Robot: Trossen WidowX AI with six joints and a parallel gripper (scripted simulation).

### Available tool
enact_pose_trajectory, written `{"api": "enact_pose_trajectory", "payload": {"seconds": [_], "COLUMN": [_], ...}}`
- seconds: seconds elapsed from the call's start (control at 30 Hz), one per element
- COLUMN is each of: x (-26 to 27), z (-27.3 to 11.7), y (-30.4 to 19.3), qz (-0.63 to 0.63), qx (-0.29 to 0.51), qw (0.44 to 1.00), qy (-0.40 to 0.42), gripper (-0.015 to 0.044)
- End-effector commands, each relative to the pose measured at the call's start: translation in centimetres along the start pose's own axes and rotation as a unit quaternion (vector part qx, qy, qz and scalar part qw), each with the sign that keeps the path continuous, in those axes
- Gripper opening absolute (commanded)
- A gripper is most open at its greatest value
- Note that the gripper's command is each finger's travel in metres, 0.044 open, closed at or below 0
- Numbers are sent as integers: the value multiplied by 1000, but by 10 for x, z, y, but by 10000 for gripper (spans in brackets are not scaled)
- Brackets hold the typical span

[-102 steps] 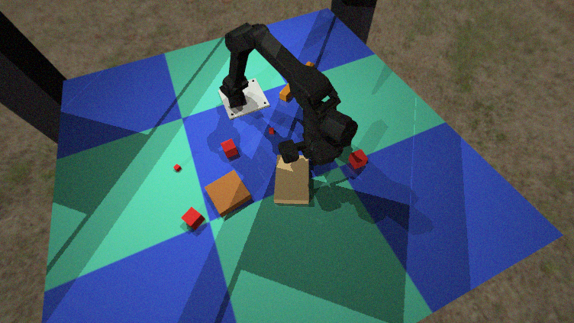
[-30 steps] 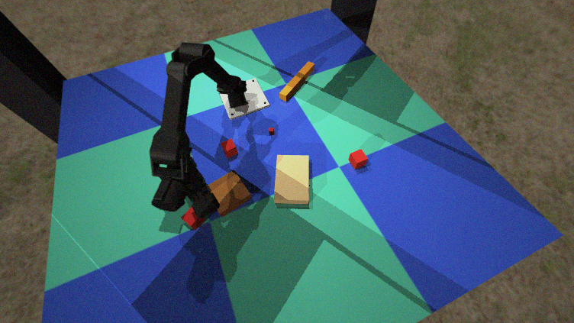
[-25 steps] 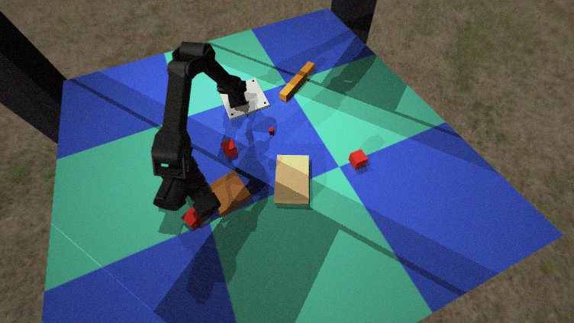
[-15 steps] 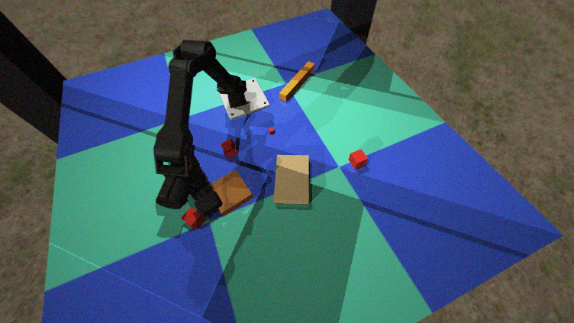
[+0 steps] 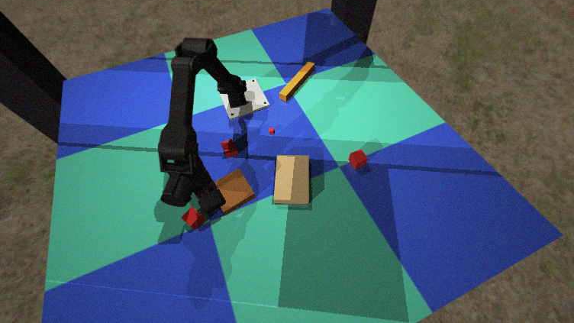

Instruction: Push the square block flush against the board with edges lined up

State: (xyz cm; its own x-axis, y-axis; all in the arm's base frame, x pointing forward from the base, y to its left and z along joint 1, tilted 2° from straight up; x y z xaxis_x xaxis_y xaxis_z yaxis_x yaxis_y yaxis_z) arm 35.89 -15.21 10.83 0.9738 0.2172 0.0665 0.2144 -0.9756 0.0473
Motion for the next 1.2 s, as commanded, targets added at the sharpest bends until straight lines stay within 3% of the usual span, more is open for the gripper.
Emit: {"api": "enact_pose_trajectory", "payload": {"seconds": [0.0, 1.17], "x": [-1, -1], "z": [4, 4], "y": [-6, -30], "qz": [-1, -1], "qx": [6, 7], "qw": [1000, 1000], "qy": [-5, -5], "gripper": [0, 0]}}
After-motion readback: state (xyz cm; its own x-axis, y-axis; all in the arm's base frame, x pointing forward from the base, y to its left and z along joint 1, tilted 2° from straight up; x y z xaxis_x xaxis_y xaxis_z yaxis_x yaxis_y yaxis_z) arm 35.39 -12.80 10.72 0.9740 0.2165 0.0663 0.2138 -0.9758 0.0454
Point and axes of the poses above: the point midway between the two fingers, 35 mm back from their tips, its own z axis out along the fingers, its own x axis across the jaws, y = z × x, the point moved 5 cm from there along -z, back along the fingers, and after that the axes turned 6 degrees about z, right-handed, at the moved point
